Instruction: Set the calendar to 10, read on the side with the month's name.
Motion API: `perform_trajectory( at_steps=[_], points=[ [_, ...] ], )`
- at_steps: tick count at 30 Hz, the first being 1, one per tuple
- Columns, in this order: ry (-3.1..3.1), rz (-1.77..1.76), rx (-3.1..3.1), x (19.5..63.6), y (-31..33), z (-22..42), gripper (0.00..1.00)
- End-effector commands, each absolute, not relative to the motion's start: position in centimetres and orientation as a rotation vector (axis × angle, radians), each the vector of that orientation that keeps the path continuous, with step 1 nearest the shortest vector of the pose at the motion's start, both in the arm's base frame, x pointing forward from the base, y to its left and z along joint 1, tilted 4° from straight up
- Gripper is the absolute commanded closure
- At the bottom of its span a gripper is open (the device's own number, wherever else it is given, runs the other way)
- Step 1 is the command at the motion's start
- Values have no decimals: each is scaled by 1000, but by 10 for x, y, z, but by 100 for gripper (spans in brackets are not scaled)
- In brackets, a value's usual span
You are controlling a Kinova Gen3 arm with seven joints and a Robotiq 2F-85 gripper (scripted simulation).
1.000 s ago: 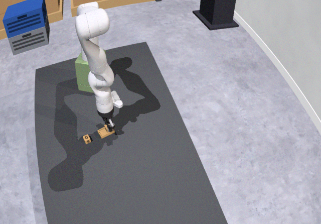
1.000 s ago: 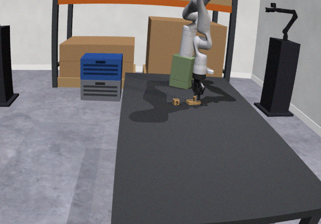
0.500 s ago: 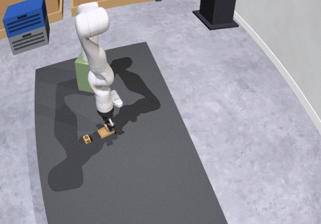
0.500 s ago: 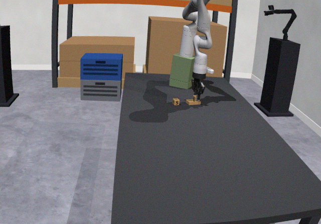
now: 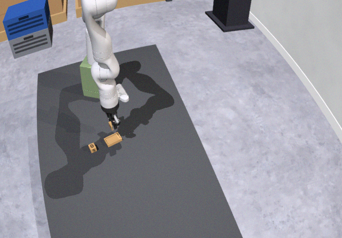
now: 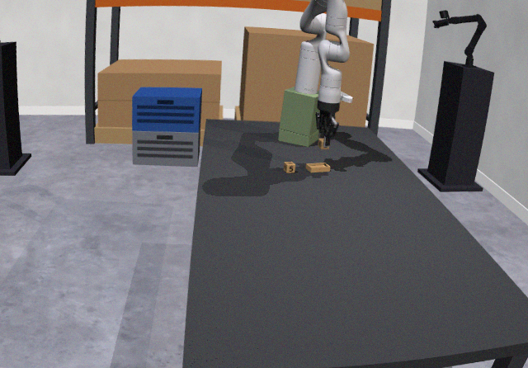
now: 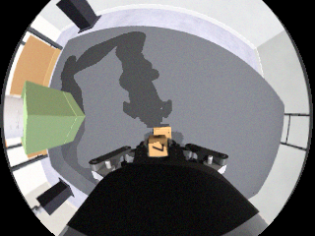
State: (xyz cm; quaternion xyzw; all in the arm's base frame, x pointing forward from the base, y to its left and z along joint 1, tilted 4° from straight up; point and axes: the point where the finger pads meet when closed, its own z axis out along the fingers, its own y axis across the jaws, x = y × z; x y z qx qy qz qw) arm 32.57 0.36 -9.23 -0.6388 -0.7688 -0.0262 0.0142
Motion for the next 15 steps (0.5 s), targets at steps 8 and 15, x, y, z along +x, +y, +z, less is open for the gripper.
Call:
perform_trajectory(
  at_steps=[8, 15],
  points=[
    [-2409, -103, -2000, 335, 3, -56, 74],
    [-2411, -104, -2001, 335, 3, -56, 74]
  ],
)
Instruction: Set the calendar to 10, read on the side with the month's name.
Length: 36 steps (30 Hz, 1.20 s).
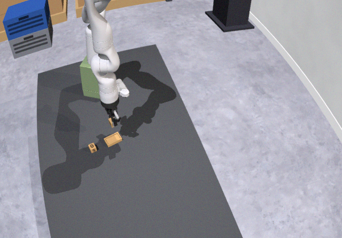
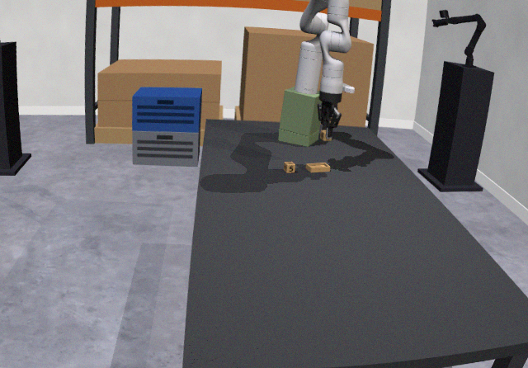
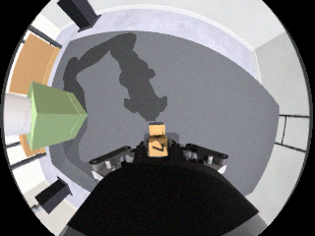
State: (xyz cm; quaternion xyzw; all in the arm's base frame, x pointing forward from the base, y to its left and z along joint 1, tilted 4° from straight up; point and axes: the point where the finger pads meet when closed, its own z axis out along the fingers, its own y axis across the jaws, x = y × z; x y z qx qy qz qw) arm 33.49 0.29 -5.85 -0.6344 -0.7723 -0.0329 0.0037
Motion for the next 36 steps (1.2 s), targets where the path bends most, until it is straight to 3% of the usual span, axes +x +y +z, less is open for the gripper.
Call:
perform_trajectory(
  at_steps=[1, 7, 14, 36],
  points=[
    [-2411, -104, -2001, 335, 3, -56, 74],
    [-2420, -106, -1993, 333, 24, -59, 74],
    [-2434, -109, -1979, 318, 93, -63, 74],
    [-2430, -111, -1987, 320, 93, -75, 74]
  ],
)
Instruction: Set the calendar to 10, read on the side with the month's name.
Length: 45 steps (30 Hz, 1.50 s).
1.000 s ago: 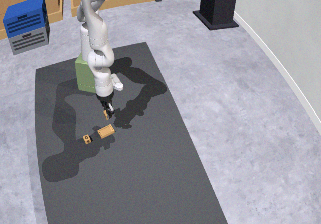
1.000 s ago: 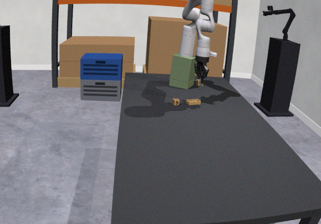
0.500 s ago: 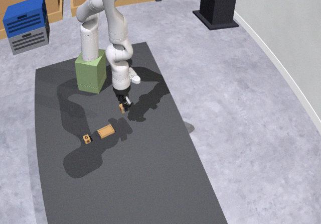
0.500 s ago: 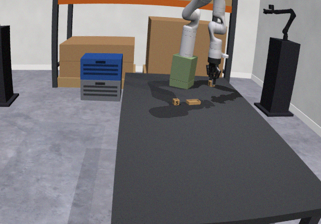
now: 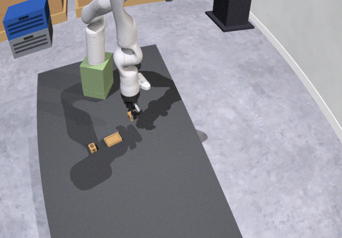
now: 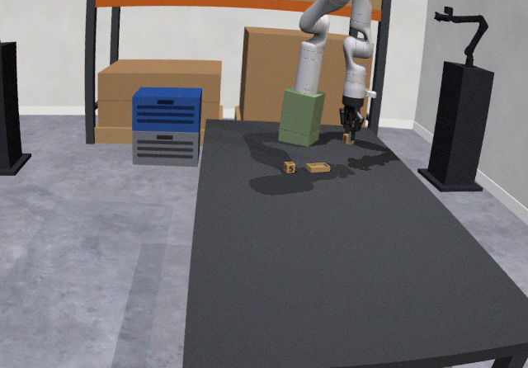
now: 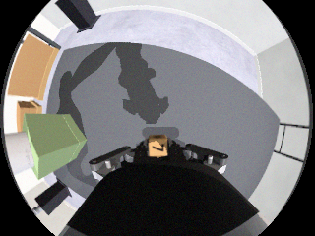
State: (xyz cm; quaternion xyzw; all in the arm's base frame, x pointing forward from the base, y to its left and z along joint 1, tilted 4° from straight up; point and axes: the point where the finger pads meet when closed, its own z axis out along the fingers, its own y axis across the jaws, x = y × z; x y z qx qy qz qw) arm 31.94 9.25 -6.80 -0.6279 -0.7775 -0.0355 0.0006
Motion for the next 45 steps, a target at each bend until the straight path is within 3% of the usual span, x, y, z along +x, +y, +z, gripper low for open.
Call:
perform_trajectory(
  at_steps=[1, 20, 45],
  points=[
    [-2430, -111, -1987, 320, 93, -78, 74],
    [-2429, -110, -1988, 324, 97, -151, 74],
    [-2429, -108, -1988, 323, 97, -159, 74]
  ],
)
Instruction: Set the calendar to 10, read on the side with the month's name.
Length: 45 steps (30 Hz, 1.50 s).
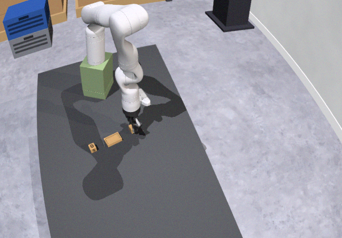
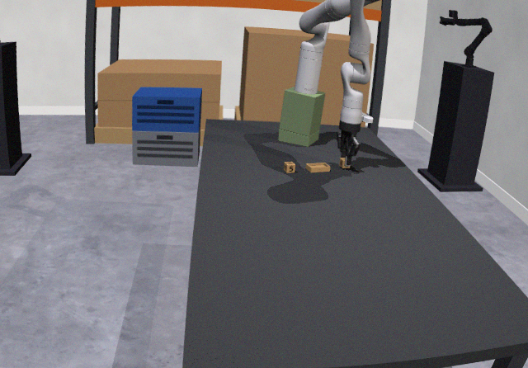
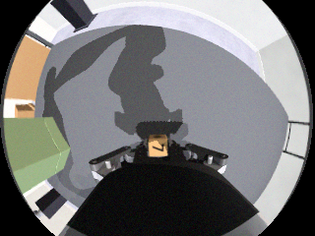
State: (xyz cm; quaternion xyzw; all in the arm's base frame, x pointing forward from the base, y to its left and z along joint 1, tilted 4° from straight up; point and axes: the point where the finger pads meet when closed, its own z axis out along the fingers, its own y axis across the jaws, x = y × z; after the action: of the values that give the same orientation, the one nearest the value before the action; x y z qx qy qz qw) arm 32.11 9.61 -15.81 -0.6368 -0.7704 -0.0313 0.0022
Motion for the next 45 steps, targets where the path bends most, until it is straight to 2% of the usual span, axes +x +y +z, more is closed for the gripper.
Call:
perform_trajectory(
  at_steps=[1, 45],
  points=[
    [-2429, -108, -1988, 323, 97, -159, 74],
    [-2439, -108, -1976, 324, 97, -159, 74]
  ],
)
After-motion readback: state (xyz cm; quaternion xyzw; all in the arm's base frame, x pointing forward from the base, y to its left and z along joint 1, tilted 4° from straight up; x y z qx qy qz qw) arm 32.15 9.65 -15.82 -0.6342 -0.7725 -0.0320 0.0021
